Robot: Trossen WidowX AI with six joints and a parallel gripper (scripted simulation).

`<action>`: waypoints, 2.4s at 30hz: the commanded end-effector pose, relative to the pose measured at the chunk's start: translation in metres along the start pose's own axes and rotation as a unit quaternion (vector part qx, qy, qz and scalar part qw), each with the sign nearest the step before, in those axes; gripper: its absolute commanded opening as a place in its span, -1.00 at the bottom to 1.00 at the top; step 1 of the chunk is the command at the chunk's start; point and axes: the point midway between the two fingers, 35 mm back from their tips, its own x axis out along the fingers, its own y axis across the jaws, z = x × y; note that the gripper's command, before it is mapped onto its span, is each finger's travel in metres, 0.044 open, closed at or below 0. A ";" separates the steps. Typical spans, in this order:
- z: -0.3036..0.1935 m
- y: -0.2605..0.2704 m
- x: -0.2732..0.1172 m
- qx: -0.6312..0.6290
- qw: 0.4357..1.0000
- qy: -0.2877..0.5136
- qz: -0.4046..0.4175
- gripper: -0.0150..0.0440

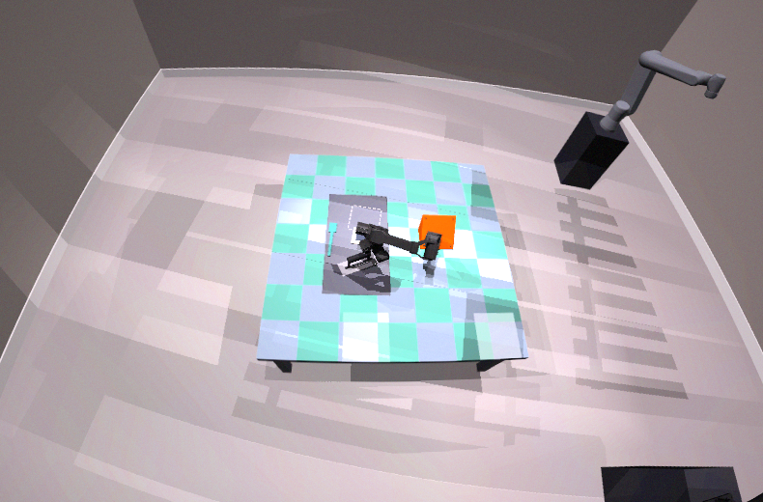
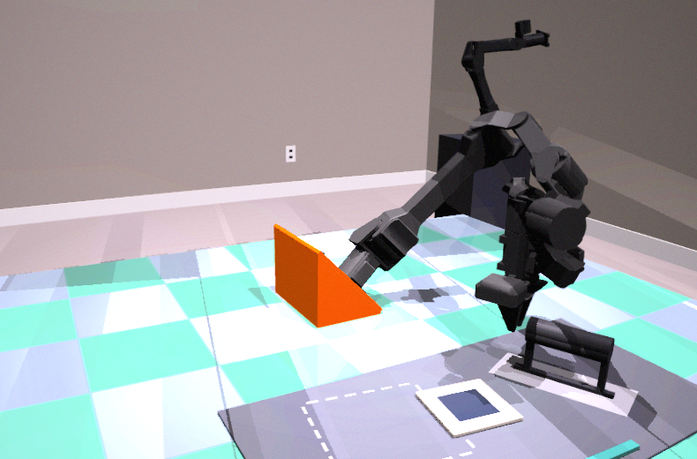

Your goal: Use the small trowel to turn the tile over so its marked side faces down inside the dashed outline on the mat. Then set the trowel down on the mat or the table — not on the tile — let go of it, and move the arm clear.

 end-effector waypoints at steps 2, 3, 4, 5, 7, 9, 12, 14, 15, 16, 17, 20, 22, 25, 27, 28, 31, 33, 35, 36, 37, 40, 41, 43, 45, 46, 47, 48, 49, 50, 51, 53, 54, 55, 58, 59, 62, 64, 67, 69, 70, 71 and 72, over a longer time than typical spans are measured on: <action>0.000 0.004 -0.001 0.000 1.000 0.000 0.000 -0.15; 0.001 0.009 -0.002 0.000 1.000 0.000 0.000 -0.15; 0.001 0.016 -0.004 0.000 1.000 0.000 -0.001 -0.15; 0.002 0.022 -0.005 -0.001 1.000 0.001 -0.001 -0.15; 0.002 0.035 -0.008 -0.001 1.000 0.001 -0.001 -0.15; 0.002 0.047 -0.011 -0.001 1.000 0.001 -0.001 -0.15; 0.000 0.066 -0.015 -0.002 1.000 0.001 -0.001 -0.15; -0.002 0.079 -0.018 -0.002 1.000 0.001 -0.001 -0.15; -0.002 0.084 -0.019 -0.003 1.000 0.001 -0.001 -0.15; -0.003 0.087 -0.019 -0.003 1.000 0.001 -0.001 -0.15; -0.003 0.088 -0.020 -0.003 1.000 0.001 -0.001 -0.15; -0.003 0.088 -0.020 -0.003 1.000 0.001 -0.001 -0.15; -0.003 0.085 -0.019 -0.004 1.000 0.001 -0.002 -0.15; -0.003 0.083 -0.019 -0.005 1.000 0.001 -0.004 -0.15; -0.003 0.083 -0.019 -0.005 1.000 0.001 -0.004 -0.15; -0.003 0.083 -0.019 -0.005 1.000 0.001 -0.004 -0.15; -0.003 0.083 -0.019 -0.005 1.000 0.001 -0.004 -0.15; -0.003 0.083 -0.019 -0.005 1.000 0.001 -0.004 -0.33; -0.003 0.083 -0.019 -0.005 1.000 0.001 -0.004 -0.49; -0.003 0.083 -0.019 -0.005 1.000 0.001 -0.004 -0.49; -0.003 0.083 -0.019 -0.005 1.000 0.001 -0.004 -0.49; -0.003 0.083 -0.019 -0.005 1.000 0.001 -0.004 -0.49; -0.003 0.083 -0.019 -0.005 1.000 0.001 -0.004 -0.49; -0.003 0.083 -0.019 -0.005 1.000 0.001 -0.004 -0.49; -0.003 0.083 -0.019 -0.005 1.000 0.001 -0.004 -0.49; -0.003 0.083 -0.019 -0.005 1.000 0.001 -0.004 -0.49; -0.003 0.083 -0.019 -0.005 1.000 0.001 -0.004 -0.49; -0.003 0.083 -0.019 -0.005 1.000 0.001 -0.004 -0.49; -0.003 0.083 -0.019 -0.005 1.000 0.001 -0.004 -0.49; -0.003 0.083 -0.019 -0.005 1.000 0.001 -0.004 -0.49; -0.003 0.083 -0.019 -0.005 1.000 0.001 -0.004 -0.49; -0.003 0.083 -0.019 -0.005 1.000 0.001 -0.004 -0.31; -0.003 0.083 -0.019 -0.005 1.000 0.001 -0.004 -0.22; -0.003 0.083 -0.019 -0.005 1.000 0.001 -0.004 -0.15; -0.003 0.083 -0.019 -0.005 1.000 0.001 -0.004 -0.15; -0.003 0.083 -0.019 -0.005 1.000 0.001 -0.004 -0.15; -0.003 0.083 -0.019 -0.005 1.000 0.001 -0.004 -0.15; -0.003 0.083 -0.019 -0.005 1.000 0.001 -0.004 -0.15; -0.003 0.083 -0.019 -0.005 1.000 0.001 -0.004 -0.15; -0.003 0.083 -0.019 -0.005 1.000 0.001 -0.004 -0.15; -0.003 0.083 -0.019 -0.005 1.000 0.001 -0.004 -0.15; -0.003 0.083 -0.019 -0.005 1.000 0.001 -0.004 -0.15; -0.003 0.083 -0.019 -0.005 1.000 0.001 -0.004 -0.15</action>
